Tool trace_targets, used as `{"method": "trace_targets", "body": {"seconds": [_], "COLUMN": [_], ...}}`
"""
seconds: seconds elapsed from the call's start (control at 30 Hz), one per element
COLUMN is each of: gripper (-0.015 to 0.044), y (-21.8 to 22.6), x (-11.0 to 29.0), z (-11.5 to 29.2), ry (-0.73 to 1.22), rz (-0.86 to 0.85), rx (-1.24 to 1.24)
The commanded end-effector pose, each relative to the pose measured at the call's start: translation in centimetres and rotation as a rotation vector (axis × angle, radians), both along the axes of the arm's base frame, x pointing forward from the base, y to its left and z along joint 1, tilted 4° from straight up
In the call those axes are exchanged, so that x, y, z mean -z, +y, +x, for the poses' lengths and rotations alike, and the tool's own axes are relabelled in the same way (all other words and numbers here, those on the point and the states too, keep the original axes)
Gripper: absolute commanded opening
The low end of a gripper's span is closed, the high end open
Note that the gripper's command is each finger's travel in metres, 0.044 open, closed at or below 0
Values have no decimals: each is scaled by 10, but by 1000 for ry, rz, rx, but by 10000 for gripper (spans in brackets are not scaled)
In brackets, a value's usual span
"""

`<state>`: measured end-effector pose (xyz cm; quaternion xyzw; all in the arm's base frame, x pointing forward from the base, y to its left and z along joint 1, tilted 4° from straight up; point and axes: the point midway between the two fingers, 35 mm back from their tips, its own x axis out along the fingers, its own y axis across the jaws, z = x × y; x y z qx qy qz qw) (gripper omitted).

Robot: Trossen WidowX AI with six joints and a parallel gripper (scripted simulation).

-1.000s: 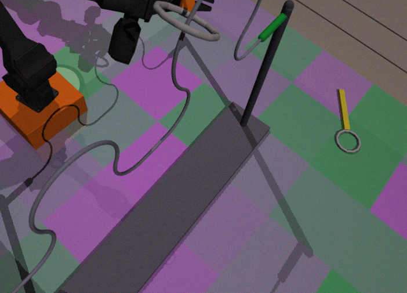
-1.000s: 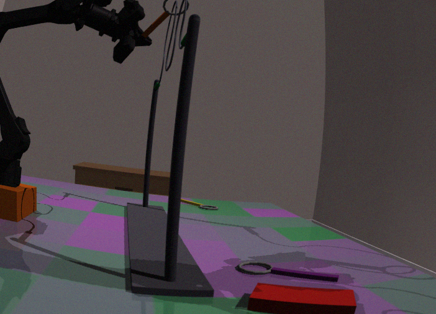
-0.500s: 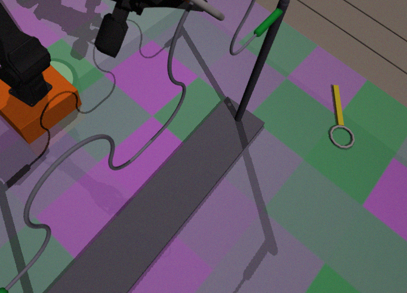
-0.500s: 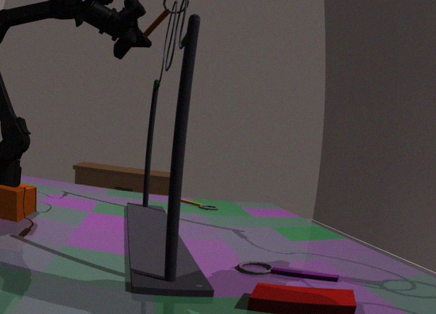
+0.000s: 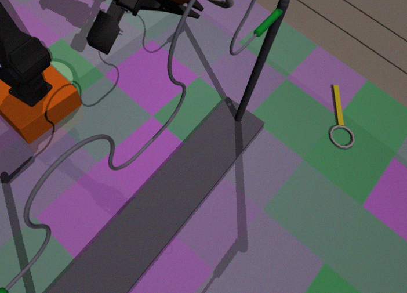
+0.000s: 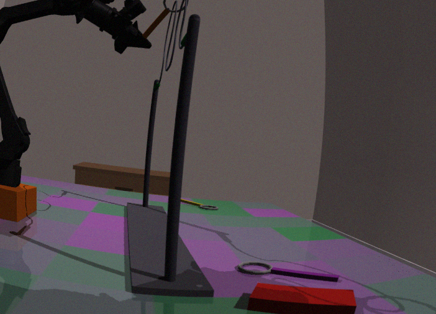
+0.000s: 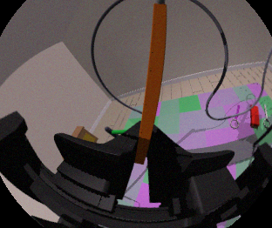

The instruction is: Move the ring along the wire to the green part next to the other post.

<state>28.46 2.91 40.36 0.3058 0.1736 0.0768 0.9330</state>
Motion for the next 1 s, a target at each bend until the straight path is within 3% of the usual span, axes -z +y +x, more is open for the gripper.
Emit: {"method": "trace_targets", "body": {"seconds": [0.0, 0.97], "gripper": [-150, -150], "y": [-2, -13], "x": [1, 4], "z": [1, 0], "ry": [8, 58], "rz": [-50, -406], "rx": [5, 29]}}
